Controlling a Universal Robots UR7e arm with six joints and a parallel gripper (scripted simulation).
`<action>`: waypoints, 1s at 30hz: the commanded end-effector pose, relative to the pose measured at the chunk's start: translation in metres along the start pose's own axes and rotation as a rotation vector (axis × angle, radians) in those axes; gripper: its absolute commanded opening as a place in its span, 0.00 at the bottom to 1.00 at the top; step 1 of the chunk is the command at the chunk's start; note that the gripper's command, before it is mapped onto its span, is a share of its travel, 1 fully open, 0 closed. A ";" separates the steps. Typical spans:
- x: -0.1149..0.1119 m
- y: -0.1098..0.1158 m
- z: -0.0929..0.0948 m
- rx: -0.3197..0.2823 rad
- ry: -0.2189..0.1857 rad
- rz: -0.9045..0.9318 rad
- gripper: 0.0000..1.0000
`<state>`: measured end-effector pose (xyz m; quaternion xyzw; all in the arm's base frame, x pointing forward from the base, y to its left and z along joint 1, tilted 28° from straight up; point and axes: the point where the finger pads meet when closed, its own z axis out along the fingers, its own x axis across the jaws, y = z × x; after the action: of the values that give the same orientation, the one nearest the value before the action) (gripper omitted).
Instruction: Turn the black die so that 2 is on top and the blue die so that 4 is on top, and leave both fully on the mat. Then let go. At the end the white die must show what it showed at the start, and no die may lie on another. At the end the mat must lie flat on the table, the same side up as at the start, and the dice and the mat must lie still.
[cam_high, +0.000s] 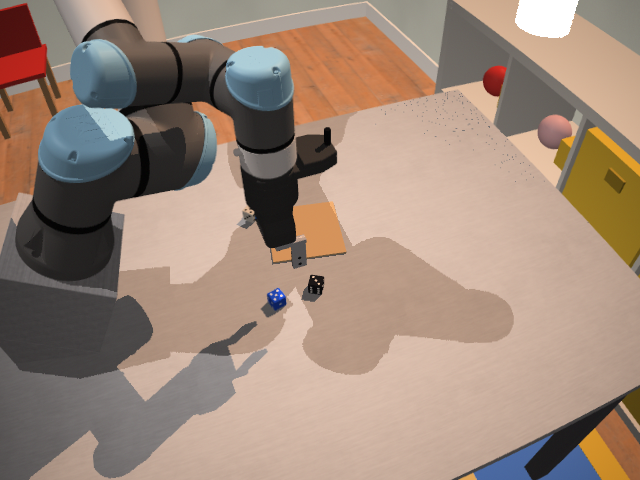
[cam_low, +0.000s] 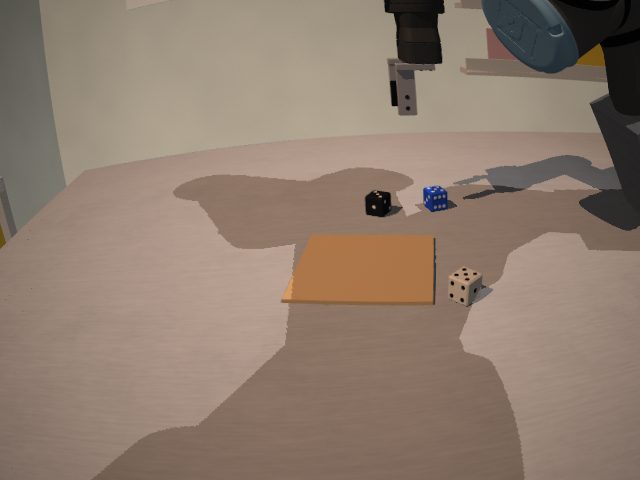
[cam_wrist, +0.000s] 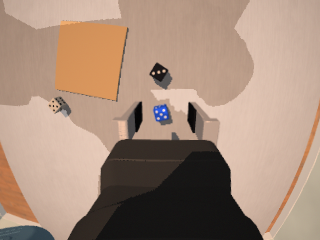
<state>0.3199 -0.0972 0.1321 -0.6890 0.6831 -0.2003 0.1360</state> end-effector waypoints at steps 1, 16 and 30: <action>0.000 0.000 0.010 0.000 0.000 0.000 1.00; 0.000 0.001 0.025 0.000 0.000 0.000 1.00; 0.000 0.001 0.025 0.000 0.000 0.000 1.00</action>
<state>0.3309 -0.0996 0.1093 -0.6891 0.6831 -0.1999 0.1362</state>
